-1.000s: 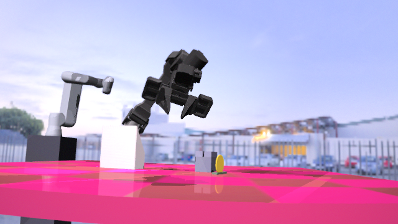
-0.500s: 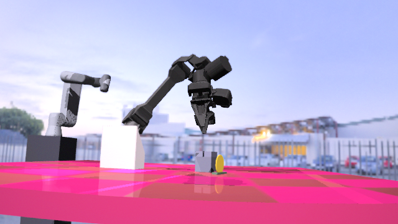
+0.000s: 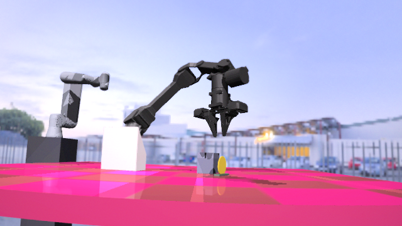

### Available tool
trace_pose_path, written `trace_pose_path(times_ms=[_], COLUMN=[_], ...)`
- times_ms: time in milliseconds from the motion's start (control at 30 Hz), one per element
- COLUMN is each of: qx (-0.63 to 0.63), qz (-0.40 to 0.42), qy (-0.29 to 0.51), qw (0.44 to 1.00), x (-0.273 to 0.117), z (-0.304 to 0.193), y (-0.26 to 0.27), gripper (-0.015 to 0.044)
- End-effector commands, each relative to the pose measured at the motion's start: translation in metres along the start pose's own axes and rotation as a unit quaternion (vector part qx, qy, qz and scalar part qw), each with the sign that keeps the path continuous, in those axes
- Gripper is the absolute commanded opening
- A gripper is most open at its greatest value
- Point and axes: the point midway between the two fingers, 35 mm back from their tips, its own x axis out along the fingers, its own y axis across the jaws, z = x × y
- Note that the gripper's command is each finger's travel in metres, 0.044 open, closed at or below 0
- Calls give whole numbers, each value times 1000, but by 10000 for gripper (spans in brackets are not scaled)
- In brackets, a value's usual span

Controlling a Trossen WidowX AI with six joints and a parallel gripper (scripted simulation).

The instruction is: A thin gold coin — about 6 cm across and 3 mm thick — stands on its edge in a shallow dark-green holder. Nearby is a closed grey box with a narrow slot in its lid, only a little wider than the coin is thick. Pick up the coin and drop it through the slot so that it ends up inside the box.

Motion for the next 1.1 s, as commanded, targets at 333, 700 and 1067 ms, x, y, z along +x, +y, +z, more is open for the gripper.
trace_pose_path(times_ms=[333, 700, 1067], qx=[-121, -121, -121], qz=[30, 30, 30], qy=[-33, -34, -34], qw=[992, 992, 992], x=[26, 44, 60], z=[40, 42, 44], y=[17, 19, 19], gripper=[161, 161, 161])
